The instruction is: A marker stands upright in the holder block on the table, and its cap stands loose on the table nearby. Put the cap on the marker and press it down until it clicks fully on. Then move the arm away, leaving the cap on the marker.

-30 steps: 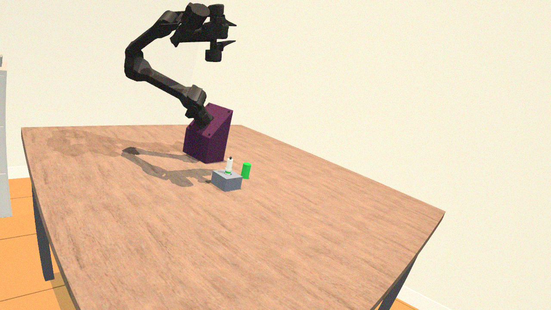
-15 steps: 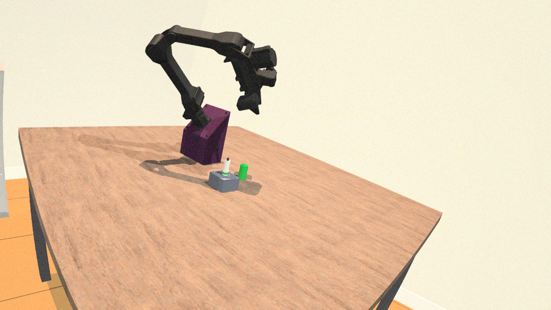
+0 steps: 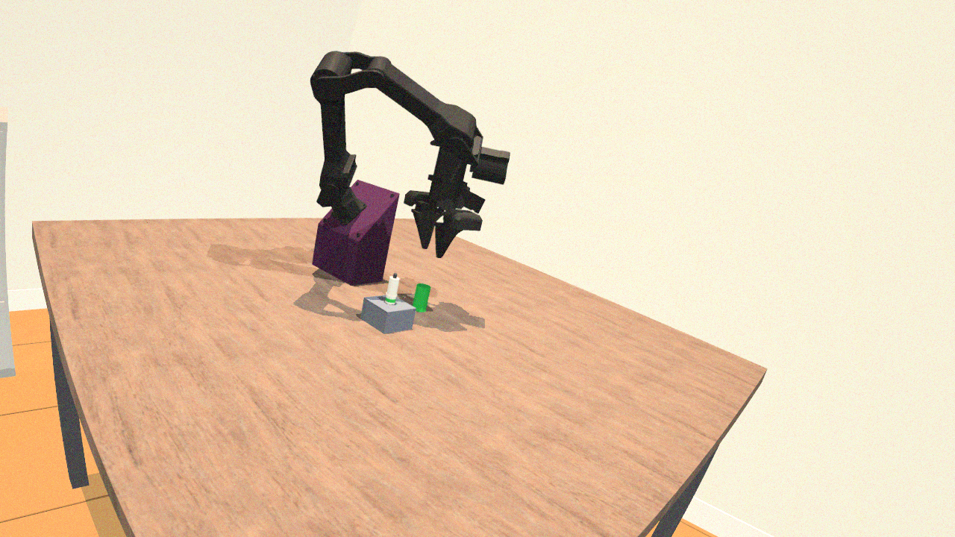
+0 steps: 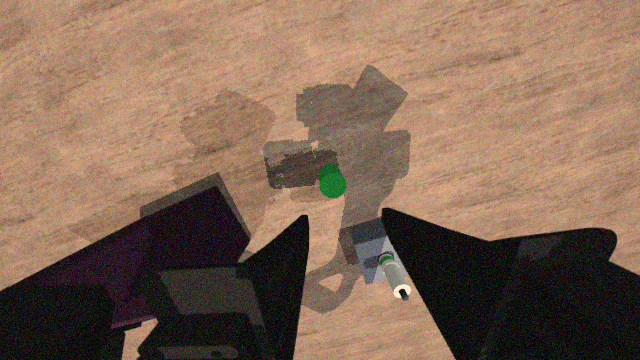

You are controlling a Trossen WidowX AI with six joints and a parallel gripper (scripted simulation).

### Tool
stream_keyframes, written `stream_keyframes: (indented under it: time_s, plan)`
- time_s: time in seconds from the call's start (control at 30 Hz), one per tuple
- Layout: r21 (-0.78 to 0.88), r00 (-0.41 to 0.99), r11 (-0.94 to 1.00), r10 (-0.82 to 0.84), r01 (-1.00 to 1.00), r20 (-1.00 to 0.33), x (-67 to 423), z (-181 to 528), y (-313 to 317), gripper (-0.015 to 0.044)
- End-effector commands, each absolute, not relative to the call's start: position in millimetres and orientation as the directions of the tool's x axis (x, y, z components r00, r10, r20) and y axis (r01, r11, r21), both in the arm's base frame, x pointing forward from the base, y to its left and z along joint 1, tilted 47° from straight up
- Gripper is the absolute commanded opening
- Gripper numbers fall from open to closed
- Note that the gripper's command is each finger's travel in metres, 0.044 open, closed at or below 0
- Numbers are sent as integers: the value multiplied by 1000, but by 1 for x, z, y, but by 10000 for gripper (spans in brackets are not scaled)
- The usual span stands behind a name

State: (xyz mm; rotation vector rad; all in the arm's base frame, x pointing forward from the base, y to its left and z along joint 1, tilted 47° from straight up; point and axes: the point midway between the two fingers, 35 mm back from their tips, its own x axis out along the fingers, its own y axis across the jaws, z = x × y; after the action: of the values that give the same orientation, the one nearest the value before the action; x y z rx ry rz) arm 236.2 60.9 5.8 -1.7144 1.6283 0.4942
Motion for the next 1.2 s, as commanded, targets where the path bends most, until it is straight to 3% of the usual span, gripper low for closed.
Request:
stream_keyframes:
  time_s: [0.0,1.17]
  plan:
    - [-224,139,27,-711,-974,-689,236,5,59,242]
    - [-225,140,26,-712,-974,-688,246,-51,2,242]
